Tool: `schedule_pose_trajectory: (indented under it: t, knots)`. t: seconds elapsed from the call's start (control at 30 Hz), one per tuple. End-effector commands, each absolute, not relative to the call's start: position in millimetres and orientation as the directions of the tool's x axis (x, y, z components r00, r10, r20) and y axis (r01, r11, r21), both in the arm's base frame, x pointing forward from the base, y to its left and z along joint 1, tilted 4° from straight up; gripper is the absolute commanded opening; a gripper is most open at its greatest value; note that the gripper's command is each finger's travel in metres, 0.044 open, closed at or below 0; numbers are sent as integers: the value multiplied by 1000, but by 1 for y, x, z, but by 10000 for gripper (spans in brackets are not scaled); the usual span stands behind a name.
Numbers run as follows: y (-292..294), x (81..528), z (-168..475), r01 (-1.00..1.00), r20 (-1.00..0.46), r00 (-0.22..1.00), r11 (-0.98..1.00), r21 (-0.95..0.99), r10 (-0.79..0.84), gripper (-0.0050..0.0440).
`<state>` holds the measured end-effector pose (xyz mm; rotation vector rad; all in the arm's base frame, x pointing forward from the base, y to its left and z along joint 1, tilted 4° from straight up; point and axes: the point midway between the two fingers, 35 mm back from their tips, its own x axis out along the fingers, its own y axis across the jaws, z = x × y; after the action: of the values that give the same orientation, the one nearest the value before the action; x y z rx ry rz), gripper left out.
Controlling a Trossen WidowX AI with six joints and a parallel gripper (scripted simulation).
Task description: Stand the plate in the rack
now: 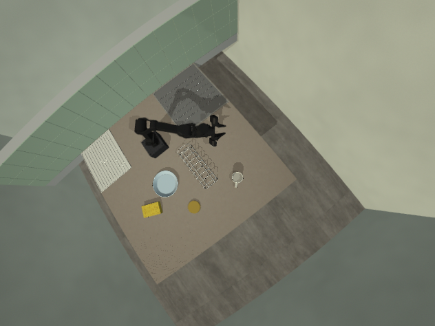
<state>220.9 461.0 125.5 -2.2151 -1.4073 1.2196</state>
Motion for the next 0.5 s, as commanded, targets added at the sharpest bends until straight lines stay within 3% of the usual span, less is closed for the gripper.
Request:
schedule_pose_trajectory:
  t: [0.0,0.23,0.47]
  knots:
    - [461,221,125,630,-516,184,-504,-591,836,261]
    - [461,221,125,630,-516,184,-504,-591,836,429]
    - [437,246,123,509,-534,223,-565,-650,815,440]
